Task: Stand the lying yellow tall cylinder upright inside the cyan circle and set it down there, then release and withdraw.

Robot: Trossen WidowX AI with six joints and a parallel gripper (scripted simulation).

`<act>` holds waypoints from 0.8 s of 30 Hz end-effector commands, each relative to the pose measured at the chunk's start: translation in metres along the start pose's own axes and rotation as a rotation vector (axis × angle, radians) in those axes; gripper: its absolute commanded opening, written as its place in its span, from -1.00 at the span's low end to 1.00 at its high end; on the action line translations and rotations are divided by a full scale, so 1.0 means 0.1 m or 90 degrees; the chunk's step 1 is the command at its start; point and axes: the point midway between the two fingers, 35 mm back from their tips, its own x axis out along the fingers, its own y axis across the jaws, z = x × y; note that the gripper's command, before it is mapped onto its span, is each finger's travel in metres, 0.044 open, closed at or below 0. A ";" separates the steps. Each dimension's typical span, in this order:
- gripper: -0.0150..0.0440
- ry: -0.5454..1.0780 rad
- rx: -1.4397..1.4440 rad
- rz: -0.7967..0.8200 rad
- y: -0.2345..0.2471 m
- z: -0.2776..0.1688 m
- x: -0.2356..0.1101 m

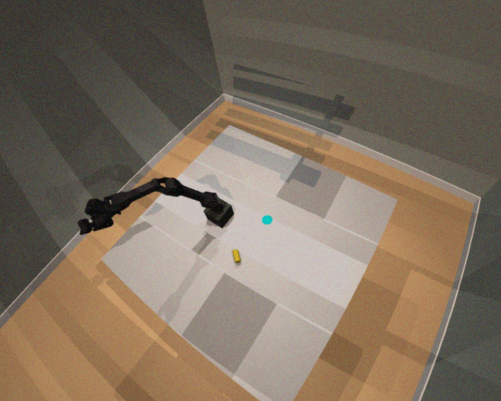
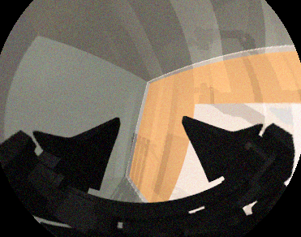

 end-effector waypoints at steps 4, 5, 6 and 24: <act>0.56 0.044 -0.040 -0.008 0.03 -0.36 -0.02; 0.56 0.061 -0.056 -0.011 0.03 -0.51 -0.04; 0.56 0.079 -0.072 -0.014 0.04 -0.65 -0.06; 0.56 0.381 -0.407 -0.021 -0.19 -2.97 -0.96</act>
